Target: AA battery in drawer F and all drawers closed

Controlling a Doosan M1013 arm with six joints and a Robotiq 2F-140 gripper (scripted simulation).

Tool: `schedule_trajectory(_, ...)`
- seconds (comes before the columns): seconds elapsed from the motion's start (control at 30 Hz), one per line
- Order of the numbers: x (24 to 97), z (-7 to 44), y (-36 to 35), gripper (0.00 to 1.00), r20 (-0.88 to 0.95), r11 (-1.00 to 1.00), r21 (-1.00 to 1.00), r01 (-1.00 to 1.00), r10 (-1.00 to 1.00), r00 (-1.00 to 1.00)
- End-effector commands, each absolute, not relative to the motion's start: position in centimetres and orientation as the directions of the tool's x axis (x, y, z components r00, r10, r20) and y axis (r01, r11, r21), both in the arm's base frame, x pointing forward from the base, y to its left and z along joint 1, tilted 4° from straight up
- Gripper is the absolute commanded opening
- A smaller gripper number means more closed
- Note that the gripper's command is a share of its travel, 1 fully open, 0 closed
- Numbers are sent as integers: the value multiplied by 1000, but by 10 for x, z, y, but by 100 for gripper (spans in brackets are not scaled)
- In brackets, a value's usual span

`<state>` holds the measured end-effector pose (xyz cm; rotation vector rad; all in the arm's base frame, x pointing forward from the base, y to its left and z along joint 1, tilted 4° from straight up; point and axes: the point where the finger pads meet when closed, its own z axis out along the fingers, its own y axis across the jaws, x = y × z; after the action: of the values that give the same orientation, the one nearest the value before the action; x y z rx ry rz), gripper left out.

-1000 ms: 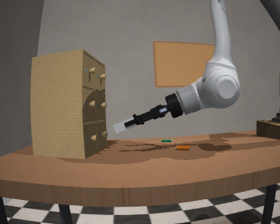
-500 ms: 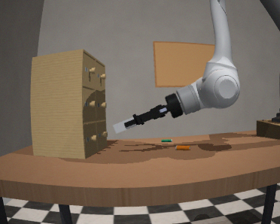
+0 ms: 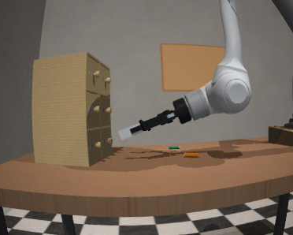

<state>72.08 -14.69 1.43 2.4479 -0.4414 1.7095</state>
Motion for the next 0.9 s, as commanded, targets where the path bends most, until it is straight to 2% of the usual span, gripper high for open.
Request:
schedule_trajectory(0.0, 721, 15, -147, 100, 933, -950, -65, -306, -167, 318)
schedule_trajectory(0.27, 721, 24, -147, 100, 933, -950, -65, -306, -167, 318)
schedule_trajectory(0.87, 720, 92, -152, 100, 933, -950, -65, -306, -167, 318)
